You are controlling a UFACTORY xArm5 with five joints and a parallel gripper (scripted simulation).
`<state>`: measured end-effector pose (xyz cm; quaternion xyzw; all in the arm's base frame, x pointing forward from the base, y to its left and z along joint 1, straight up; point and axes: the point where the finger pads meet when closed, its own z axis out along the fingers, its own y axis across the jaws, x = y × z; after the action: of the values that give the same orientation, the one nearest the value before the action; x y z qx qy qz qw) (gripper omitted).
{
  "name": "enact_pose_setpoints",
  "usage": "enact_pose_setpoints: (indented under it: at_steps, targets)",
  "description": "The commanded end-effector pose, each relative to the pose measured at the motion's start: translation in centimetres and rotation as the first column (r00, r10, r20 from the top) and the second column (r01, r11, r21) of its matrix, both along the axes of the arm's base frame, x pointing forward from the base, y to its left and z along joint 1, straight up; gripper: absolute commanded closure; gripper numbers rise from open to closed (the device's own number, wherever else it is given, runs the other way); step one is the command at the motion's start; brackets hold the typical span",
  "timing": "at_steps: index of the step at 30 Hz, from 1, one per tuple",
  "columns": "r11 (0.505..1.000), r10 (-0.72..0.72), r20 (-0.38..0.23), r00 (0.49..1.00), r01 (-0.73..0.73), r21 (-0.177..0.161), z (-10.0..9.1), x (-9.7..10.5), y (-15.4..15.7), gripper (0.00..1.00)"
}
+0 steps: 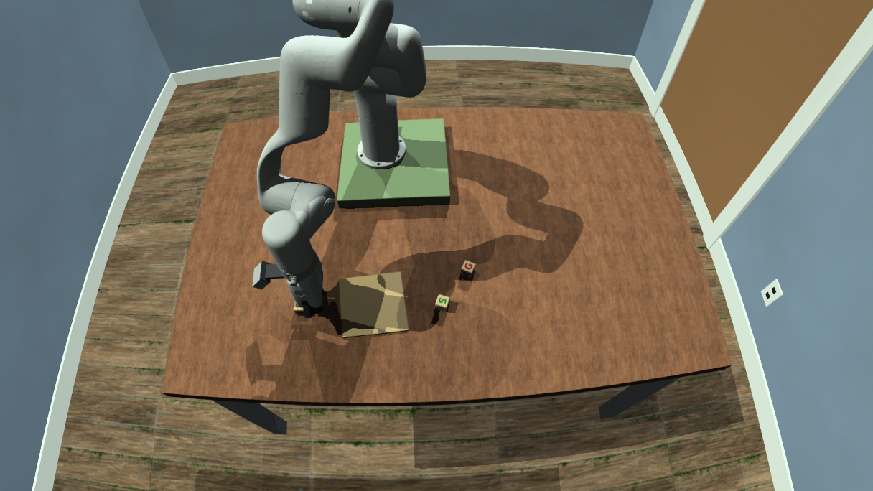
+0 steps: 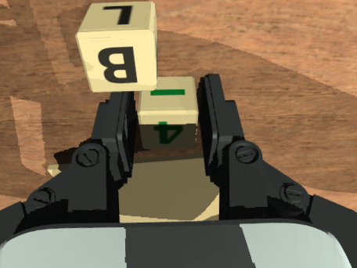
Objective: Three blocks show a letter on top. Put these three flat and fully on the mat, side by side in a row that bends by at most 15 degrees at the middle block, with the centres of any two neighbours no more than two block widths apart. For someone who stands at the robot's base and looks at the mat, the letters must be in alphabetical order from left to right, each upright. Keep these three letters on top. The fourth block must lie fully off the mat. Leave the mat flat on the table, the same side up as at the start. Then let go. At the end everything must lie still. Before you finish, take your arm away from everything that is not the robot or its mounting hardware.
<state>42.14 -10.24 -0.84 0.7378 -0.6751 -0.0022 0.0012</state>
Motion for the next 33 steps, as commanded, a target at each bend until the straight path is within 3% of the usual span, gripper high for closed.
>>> enact_pose_setpoints:
  at_steps: [1,17,24,33]
  targets:
    - [1.0,0.0,0.003,1.0,0.0,-0.001,0.1,0.1,0.0,0.58]
    - [1.0,0.0,0.003,1.0,0.0,-0.001,0.6,0.1,0.0,0.58]
    - [1.0,0.0,0.004,1.0,0.0,-0.001,2.5,0.1,0.0,0.58]
    - [1.0,0.0,0.004,1.0,0.0,-0.001,7.2,0.1,0.0,0.58]
